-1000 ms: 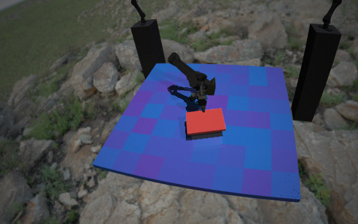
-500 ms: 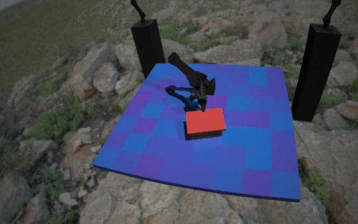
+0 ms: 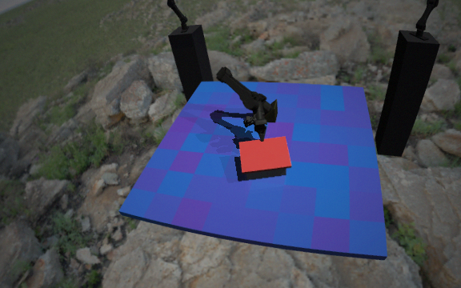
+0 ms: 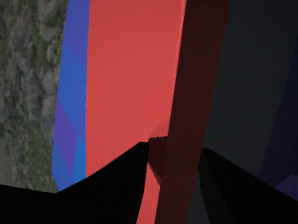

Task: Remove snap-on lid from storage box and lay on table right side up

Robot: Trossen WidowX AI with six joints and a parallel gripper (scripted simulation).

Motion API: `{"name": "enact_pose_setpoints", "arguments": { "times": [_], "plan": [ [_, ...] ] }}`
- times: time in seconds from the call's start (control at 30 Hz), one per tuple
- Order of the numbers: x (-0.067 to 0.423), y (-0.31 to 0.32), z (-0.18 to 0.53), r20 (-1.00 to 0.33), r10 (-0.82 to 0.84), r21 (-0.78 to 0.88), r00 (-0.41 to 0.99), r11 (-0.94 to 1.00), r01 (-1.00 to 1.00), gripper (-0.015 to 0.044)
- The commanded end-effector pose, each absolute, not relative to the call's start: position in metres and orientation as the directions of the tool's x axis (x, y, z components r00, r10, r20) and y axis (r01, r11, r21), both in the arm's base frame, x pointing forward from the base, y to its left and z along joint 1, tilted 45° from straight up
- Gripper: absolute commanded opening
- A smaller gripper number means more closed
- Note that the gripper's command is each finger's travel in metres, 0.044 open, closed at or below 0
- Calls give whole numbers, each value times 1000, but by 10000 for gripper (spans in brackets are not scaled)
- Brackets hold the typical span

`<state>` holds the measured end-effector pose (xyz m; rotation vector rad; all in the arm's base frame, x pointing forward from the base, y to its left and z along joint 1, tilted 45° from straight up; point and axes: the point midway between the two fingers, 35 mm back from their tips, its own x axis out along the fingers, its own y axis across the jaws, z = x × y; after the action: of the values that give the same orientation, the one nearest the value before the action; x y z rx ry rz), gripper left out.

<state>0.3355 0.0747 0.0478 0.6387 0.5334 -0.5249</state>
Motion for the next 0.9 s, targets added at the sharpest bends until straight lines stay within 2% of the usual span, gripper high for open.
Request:
{"name": "enact_pose_setpoints", "arguments": {
  "times": [0.0, 0.87],
  "plan": [
    [339, 81, 54, -600, -283, 422, 748, 682, 597, 0],
    [349, 108, 76, -601, -283, 423, 748, 682, 597, 0]
  ]
}}
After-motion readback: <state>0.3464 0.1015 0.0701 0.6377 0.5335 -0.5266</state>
